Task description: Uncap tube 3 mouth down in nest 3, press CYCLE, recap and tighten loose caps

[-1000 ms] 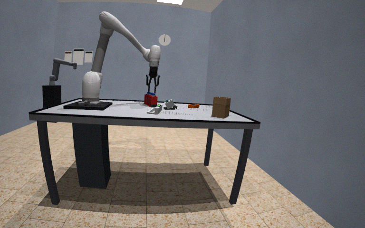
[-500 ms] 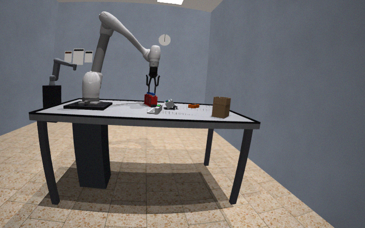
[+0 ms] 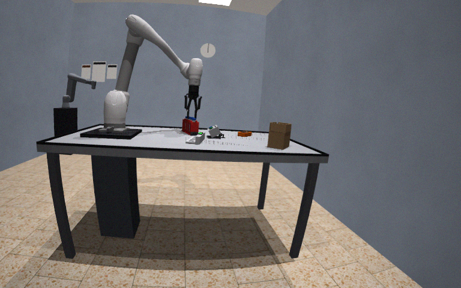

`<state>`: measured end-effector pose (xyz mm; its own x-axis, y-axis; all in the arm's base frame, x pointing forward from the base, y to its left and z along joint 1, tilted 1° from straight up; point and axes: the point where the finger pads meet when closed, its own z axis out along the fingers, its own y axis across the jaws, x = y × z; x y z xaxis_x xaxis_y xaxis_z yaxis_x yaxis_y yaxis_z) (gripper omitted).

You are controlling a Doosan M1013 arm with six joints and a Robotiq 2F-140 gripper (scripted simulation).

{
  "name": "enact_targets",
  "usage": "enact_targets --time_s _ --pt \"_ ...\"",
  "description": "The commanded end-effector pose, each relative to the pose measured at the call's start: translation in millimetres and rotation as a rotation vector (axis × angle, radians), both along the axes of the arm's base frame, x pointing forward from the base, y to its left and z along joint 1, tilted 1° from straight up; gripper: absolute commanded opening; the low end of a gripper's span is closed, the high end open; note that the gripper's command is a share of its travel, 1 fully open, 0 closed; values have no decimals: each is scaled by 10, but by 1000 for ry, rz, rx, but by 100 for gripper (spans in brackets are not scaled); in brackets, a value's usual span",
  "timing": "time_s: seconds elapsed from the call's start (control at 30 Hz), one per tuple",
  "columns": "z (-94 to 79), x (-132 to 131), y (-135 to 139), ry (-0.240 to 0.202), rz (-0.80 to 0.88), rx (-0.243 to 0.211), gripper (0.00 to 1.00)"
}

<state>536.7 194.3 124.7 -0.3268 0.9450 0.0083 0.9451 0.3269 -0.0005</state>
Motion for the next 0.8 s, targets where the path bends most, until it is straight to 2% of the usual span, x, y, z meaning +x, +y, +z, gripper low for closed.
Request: enact_targets --time_s 0.0,0.1,0.17,0.37,0.53,0.57,0.77 --pt "-38 13 8 -3 176 10 41" --pt "-29 19 14 -7 296 10 41" --pt "-29 19 14 -7 296 10 41" --pt "-29 14 19 -10 536 10 41" --pt "-32 10 25 -9 544 10 41" --pt "-17 8 20 -8 544 7 30" --pt "-16 8 20 -8 544 7 30"
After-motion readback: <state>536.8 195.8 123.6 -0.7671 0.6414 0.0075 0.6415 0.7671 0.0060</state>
